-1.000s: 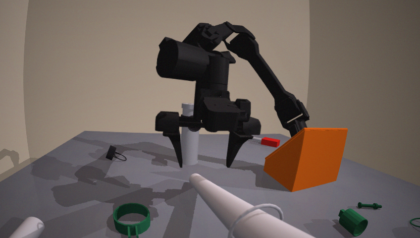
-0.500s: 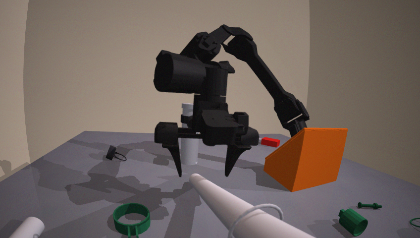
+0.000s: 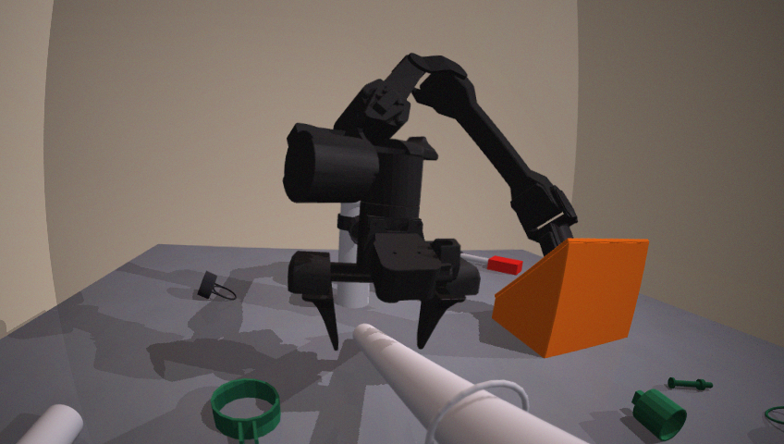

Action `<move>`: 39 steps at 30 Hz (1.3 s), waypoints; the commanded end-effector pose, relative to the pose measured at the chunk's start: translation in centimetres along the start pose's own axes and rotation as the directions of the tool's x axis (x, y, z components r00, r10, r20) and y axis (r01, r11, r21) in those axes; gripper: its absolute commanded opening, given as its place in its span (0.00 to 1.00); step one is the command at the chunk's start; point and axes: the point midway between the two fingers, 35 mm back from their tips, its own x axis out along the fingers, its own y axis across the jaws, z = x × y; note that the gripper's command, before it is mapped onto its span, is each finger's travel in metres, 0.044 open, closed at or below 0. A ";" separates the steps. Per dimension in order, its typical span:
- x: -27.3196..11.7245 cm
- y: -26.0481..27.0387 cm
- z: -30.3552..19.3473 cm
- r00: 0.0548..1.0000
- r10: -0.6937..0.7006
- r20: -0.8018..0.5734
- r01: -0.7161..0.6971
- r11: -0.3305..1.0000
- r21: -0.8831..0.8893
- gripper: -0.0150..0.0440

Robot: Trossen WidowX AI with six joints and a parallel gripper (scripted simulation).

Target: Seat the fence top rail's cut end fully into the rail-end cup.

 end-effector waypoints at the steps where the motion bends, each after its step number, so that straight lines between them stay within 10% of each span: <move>1: 0.9 0.3 0.0 1.000 0.006 -0.009 -0.006 1.000 -0.009 1.00; 13: 2.4 0.4 -0.1 1.000 0.006 -0.010 -0.006 1.000 -0.009 1.00; 23: 2.4 0.4 -0.1 1.000 0.006 -0.010 -0.006 1.000 -0.009 0.56; 39: 1.4 0.4 -0.3 0.999 0.014 -0.034 -0.014 1.000 -0.007 0.25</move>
